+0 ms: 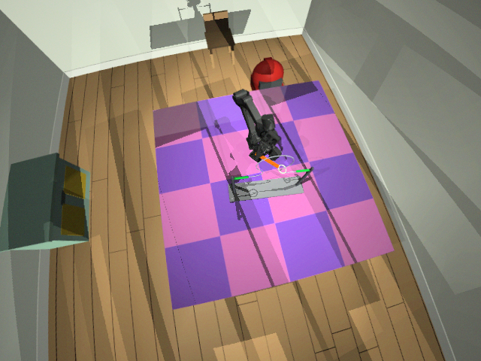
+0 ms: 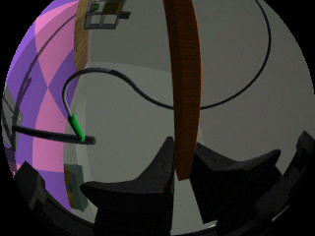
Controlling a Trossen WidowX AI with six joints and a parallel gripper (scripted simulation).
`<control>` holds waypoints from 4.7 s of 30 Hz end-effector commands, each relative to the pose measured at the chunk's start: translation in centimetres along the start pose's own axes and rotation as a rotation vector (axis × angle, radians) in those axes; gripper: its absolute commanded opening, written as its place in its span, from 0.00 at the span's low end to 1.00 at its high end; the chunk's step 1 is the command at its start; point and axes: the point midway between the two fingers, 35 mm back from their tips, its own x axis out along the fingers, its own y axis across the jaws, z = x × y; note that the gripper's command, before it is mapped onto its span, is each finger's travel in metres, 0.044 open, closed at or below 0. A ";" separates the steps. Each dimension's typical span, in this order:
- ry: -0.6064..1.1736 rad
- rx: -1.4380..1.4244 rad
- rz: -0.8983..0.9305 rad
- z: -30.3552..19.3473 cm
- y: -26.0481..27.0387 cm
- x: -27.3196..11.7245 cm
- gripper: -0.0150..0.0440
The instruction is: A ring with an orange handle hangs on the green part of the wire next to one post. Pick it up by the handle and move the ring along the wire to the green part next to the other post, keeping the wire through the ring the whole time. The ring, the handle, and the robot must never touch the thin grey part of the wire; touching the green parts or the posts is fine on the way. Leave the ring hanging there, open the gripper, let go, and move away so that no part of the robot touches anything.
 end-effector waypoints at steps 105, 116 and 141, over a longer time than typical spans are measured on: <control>0.205 1.513 1.234 17.2 11.3 -15.8 0.00; 0.203 1.516 1.228 18.0 10.8 -16.4 0.00; 0.193 1.524 1.213 19.9 9.8 -17.8 0.00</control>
